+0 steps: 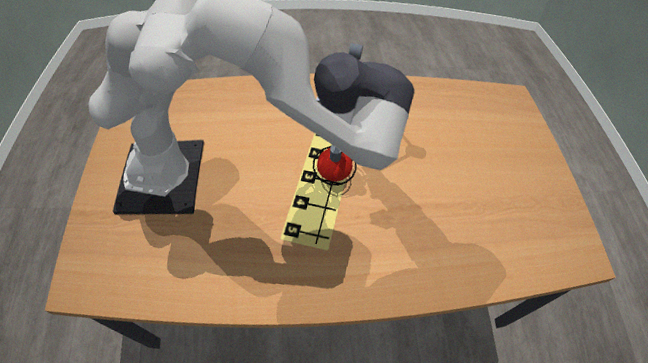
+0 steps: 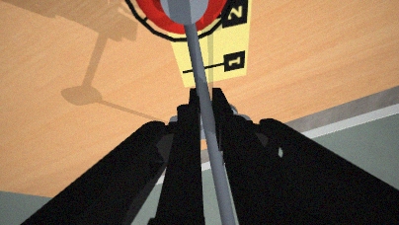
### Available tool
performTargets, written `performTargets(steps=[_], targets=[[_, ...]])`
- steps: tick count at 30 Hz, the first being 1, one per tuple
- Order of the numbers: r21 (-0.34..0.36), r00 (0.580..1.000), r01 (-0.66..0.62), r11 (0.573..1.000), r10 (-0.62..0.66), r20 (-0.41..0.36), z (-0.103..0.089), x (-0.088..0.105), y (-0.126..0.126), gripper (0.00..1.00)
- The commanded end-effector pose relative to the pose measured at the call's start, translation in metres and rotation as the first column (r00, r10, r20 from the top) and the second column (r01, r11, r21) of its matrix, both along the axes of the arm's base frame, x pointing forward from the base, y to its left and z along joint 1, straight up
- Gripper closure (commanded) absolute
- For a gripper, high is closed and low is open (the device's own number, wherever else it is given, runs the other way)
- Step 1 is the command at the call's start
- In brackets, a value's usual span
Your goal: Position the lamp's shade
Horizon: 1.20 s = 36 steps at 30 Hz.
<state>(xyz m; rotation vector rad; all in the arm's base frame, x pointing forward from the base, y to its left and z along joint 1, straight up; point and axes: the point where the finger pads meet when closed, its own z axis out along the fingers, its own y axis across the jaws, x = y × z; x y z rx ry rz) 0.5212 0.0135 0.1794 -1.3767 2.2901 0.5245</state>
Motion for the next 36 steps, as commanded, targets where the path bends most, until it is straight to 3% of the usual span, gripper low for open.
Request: performTargets(steps=[1, 18, 19, 33, 36], targets=[[0.041, 0.979, -0.154, 0.987, 0.147, 0.142, 0.001, -0.002, -0.012, 0.90], [0.041, 0.979, -0.154, 0.987, 0.147, 0.142, 0.007, -0.004, -0.022, 0.90], [0.039, 0.982, -0.144, 0.989, 0.138, 0.132, 0.006, -0.004, -0.021, 0.00], [0.002, 1.000, 0.003, 1.000, -0.003, -0.005, 0.004, -0.002, -0.006, 0.00], [0.002, 1.000, 0.003, 1.000, -0.003, -0.006, 0.004, -0.002, -0.006, 0.00]])
